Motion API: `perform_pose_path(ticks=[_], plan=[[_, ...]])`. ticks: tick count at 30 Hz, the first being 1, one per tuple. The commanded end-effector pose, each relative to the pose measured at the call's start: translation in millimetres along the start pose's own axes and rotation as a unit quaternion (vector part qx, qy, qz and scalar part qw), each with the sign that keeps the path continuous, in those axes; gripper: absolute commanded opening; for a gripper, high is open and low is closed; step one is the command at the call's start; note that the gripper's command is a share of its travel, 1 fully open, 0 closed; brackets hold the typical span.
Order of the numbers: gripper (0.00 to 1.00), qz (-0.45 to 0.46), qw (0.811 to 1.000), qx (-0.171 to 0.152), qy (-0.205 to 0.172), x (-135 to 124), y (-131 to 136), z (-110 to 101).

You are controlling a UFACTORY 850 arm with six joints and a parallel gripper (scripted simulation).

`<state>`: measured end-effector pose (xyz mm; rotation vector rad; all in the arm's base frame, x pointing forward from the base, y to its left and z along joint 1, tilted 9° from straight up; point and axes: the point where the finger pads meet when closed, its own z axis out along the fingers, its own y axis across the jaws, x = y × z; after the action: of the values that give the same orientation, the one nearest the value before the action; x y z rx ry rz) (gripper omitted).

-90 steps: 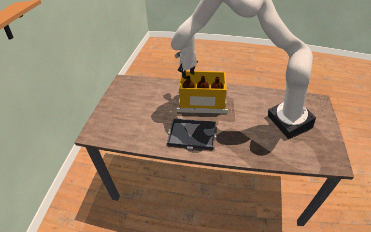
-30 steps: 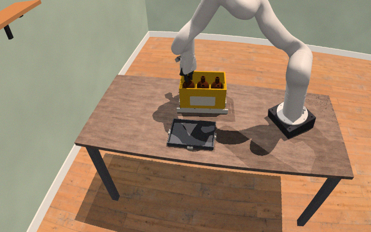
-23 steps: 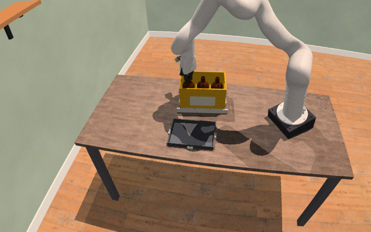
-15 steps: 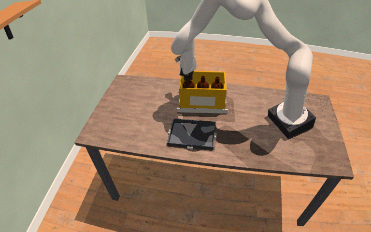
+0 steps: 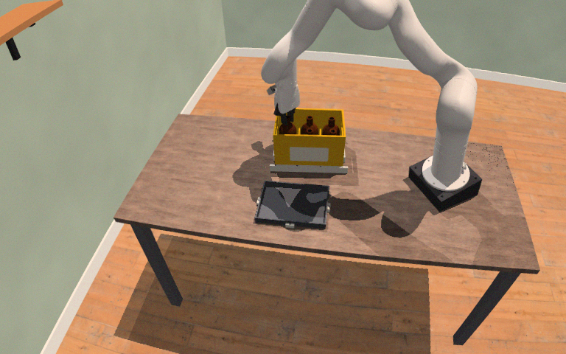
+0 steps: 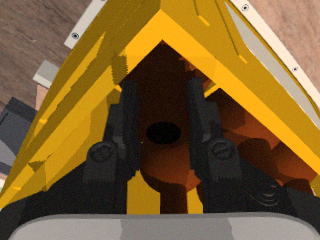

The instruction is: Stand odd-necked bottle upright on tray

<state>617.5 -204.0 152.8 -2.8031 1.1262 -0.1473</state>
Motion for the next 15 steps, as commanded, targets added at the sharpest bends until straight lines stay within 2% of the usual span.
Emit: perform_pose_path(ticks=[1, 2, 3, 15], plan=[[0.00, 0.000, 1.000, 0.000, 0.001, 0.9, -0.4, -1.0], [0.00, 0.000, 1.000, 0.000, 0.001, 0.9, -0.4, -1.0], [0.65, 0.000, 1.000, 0.000, 0.001, 0.9, -0.4, -1.0], [0.65, 0.000, 1.000, 0.000, 0.001, 0.9, -0.4, -1.0]])
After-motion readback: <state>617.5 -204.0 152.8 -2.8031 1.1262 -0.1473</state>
